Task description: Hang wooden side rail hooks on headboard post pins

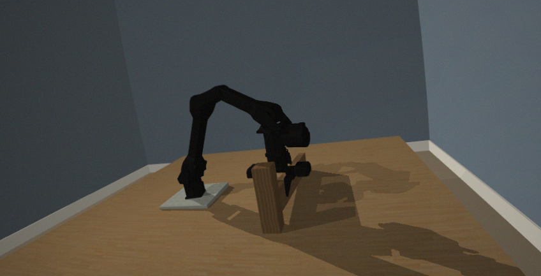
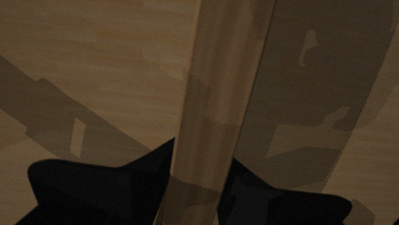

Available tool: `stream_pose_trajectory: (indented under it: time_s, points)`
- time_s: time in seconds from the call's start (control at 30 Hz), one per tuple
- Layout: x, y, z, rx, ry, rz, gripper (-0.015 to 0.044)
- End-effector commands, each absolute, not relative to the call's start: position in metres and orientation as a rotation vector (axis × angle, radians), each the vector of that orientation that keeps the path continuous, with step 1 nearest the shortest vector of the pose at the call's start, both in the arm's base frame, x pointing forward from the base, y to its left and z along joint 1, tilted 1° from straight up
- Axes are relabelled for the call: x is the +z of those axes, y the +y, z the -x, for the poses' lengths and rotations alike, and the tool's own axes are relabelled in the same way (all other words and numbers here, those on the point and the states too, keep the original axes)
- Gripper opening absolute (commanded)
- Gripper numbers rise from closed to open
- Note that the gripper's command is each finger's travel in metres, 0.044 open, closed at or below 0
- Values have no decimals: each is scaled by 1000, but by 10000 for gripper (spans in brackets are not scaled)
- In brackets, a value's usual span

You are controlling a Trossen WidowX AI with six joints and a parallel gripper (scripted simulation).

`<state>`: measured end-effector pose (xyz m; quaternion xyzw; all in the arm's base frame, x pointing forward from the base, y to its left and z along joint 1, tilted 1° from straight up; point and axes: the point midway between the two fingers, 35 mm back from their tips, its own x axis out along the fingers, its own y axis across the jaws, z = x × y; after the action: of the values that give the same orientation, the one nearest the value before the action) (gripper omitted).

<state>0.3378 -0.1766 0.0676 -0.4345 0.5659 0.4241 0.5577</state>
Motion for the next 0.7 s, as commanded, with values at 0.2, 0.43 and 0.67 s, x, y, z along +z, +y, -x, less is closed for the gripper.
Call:
stream_pose_trajectory:
  time_s: [0.2,0.43,0.67]
  points:
    - [69,-179,-337,992,1335,1030,0]
    - [70,-179,-336,992,1335,1030,0]
    - [71,-180,-336,992,1335,1030,0]
